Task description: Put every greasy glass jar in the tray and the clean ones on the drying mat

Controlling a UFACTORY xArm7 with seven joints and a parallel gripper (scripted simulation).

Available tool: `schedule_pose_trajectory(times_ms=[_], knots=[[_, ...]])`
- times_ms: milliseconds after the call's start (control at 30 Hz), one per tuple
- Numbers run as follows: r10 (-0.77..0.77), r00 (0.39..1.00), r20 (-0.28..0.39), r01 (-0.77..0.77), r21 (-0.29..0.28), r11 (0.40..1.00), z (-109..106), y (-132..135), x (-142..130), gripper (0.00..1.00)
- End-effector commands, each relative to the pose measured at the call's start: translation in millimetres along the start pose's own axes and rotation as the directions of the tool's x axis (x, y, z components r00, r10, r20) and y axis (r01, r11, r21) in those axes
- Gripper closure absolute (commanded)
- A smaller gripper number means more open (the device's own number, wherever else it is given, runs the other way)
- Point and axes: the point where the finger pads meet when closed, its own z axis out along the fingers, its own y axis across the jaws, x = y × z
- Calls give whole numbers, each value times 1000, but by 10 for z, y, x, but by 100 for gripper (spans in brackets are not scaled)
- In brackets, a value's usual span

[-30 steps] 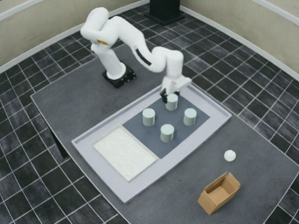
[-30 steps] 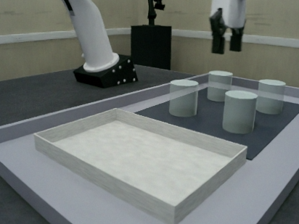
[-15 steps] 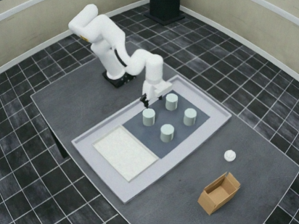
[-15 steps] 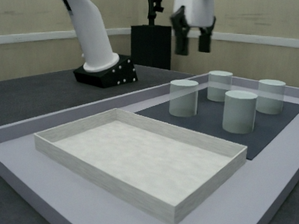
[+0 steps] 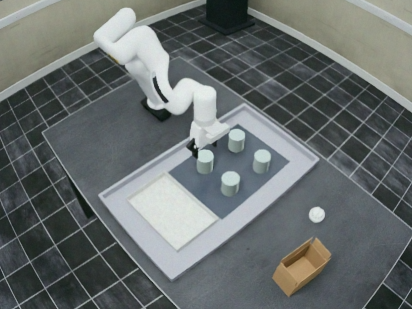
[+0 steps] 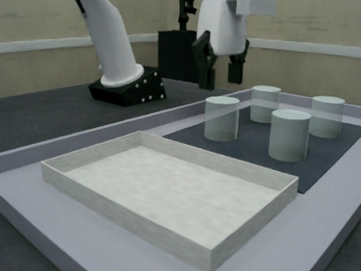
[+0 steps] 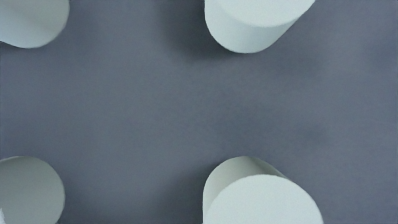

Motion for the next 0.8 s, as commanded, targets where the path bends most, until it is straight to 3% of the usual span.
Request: schedule_pose_trajectory(times_ms=[0, 267, 767], knots=[[1, 1000, -10, -1, -2, 1000, 81, 2, 45, 0], [1, 1000, -10, -1, -2, 1000, 81, 2, 45, 0], [1, 1000, -10, -1, -2, 1000, 361, 2, 48, 0]])
